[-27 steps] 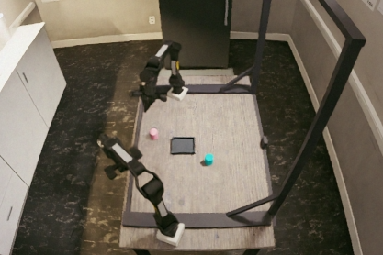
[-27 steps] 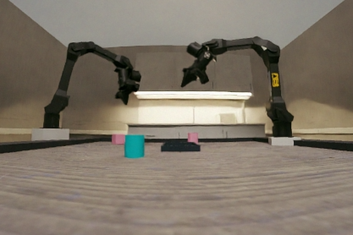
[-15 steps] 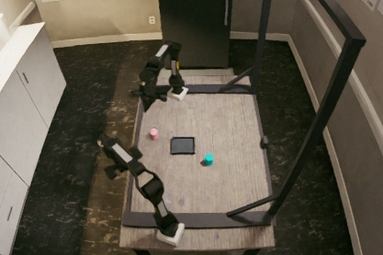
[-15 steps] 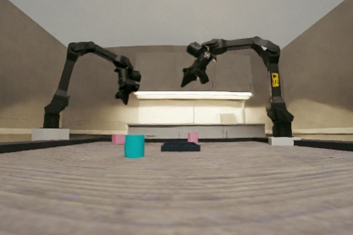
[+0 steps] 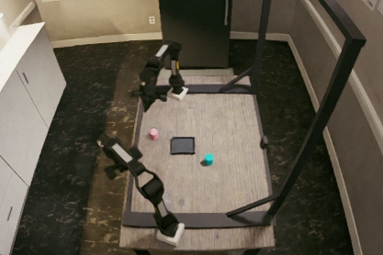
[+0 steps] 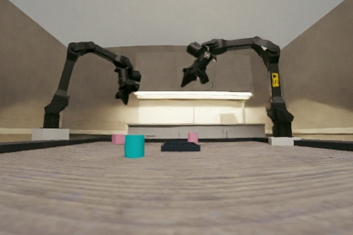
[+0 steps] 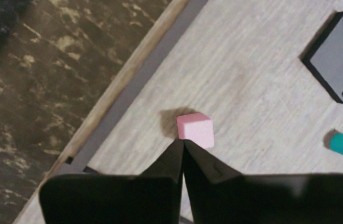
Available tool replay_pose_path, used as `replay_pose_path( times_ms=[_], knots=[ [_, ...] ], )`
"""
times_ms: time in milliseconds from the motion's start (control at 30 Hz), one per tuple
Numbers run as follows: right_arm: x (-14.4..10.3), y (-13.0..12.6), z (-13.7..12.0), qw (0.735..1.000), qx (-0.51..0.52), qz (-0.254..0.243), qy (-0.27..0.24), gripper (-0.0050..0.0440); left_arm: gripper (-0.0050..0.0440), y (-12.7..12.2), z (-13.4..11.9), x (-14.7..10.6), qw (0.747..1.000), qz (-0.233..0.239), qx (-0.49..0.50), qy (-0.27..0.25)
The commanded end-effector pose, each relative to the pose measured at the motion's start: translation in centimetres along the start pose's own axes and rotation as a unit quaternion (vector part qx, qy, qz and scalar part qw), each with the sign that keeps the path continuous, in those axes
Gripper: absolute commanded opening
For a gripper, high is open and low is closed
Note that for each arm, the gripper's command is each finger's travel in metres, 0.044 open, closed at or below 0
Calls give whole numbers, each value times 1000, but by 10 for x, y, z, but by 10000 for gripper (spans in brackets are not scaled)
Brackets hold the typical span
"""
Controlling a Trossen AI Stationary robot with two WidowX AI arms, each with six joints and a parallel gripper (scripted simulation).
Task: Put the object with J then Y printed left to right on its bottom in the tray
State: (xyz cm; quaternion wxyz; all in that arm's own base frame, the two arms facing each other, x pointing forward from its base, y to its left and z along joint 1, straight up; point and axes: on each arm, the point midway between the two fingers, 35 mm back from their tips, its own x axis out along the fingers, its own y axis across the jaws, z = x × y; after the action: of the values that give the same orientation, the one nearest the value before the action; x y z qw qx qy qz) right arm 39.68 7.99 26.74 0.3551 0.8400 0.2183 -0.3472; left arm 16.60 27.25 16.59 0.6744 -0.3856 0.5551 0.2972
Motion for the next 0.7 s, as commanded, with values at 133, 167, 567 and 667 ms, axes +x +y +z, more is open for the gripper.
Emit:
replay_pose_path(
  times_ms=[133,167,567,667],
  knots=[
    [-8,4,-4,1000,0,8,10,-12,-13,-1,2,-7,1000,1,3,-13],
    [-8,4,-4,1000,0,8,10,-12,-13,-1,2,-7,1000,1,3,-13],
    [-8,4,-4,1000,0,8,10,-50,-50,-1,2,-7,1000,1,3,-13],
    [-8,4,-4,1000,0,8,10,-50,-50,-1,2,-7,1000,1,3,-13]
  ],
)
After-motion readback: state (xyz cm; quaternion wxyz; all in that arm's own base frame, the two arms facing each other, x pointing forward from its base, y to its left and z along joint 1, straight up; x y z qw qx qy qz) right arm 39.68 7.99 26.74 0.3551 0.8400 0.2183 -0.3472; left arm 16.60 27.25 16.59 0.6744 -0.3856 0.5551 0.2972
